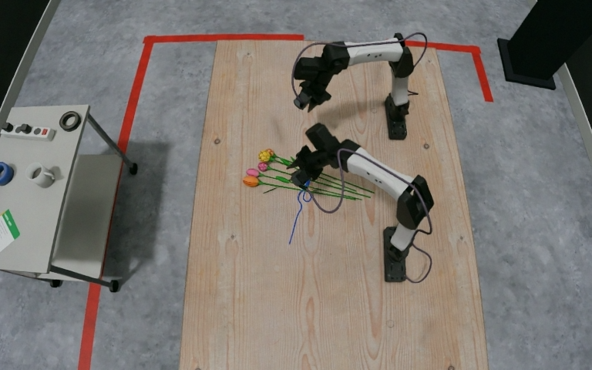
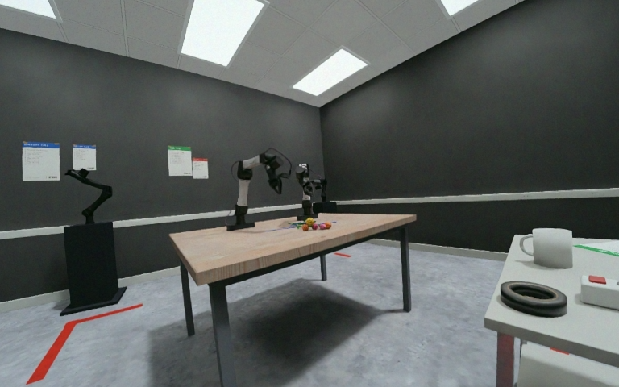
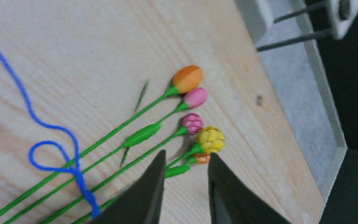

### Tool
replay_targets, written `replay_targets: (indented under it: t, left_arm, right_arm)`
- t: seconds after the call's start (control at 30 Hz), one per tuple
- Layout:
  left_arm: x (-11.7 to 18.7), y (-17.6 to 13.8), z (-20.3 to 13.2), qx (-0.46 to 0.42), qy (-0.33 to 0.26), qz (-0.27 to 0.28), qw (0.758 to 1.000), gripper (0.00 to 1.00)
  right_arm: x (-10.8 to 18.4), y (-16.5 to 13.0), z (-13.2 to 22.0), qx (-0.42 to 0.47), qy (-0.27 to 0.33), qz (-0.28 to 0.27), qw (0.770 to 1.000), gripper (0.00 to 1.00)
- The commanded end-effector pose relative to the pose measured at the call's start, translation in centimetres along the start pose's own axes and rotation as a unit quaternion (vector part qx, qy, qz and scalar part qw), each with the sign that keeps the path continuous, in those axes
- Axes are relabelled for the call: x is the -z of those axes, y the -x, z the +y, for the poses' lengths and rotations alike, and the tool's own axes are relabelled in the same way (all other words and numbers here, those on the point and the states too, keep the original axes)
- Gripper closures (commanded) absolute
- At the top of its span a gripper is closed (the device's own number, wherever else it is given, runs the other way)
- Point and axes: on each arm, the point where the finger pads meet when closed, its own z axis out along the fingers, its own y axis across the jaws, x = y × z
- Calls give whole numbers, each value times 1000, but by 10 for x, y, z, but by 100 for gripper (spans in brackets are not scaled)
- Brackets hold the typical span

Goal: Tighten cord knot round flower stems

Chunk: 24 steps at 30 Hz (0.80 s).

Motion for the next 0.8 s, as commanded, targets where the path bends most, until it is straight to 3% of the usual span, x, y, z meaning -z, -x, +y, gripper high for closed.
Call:
replay_targets:
  t: [0.0, 0.3, 0.37, 0.57, 0.77]
  left_arm:
    - [-33, -4, 63, 48, 122, 72, 989, 73]
    - [-89, 19, 148, 136, 274, 148, 940, 73]
    - [-89, 19, 148, 136, 274, 148, 940, 73]
    - [-115, 32, 184, 175, 331, 166, 912, 73]
    - [-122, 38, 187, 183, 331, 159, 912, 73]
  right_arm:
    - [-4, -1, 5, 73, -15, -31, 997, 73]
    - [-101, -60, 30, 202, 25, 59, 977, 73]
    - [-101, -60, 30, 202, 25, 59, 977, 73]
    - [-156, -101, 50, 264, 62, 116, 955, 73]
    - [-176, -116, 59, 286, 74, 133, 946, 73]
